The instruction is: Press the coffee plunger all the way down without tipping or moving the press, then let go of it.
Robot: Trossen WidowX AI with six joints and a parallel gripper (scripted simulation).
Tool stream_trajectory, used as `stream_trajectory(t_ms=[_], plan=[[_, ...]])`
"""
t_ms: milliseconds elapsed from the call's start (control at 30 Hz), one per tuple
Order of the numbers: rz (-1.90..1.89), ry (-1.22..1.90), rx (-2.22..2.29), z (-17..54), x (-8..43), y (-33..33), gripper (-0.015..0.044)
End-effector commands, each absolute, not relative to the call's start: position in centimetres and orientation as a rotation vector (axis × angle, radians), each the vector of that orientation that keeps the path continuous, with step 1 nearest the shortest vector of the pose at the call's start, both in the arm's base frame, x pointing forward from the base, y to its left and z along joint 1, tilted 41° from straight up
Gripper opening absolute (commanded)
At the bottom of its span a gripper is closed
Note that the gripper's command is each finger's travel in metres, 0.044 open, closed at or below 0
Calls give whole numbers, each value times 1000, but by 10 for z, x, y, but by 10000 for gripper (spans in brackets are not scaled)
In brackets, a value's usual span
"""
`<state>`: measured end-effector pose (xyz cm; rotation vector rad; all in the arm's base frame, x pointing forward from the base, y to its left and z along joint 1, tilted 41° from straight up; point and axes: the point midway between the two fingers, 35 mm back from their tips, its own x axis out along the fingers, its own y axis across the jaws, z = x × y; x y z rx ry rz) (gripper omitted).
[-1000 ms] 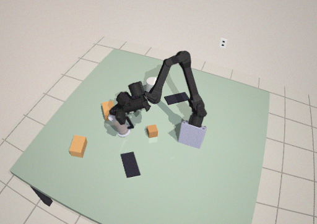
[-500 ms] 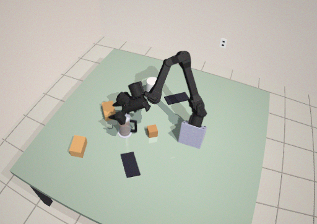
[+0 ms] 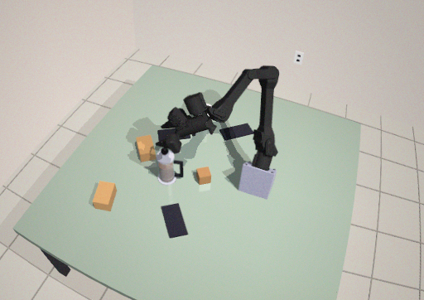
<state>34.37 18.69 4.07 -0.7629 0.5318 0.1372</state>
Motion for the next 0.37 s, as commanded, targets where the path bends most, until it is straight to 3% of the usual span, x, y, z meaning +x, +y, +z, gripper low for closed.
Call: stream_trajectory(t_ms=[0, 333], plan=[[125, 550, -774, 44, 333, 182, 440], [125, 550, -774, 43, 333, 182, 440]])
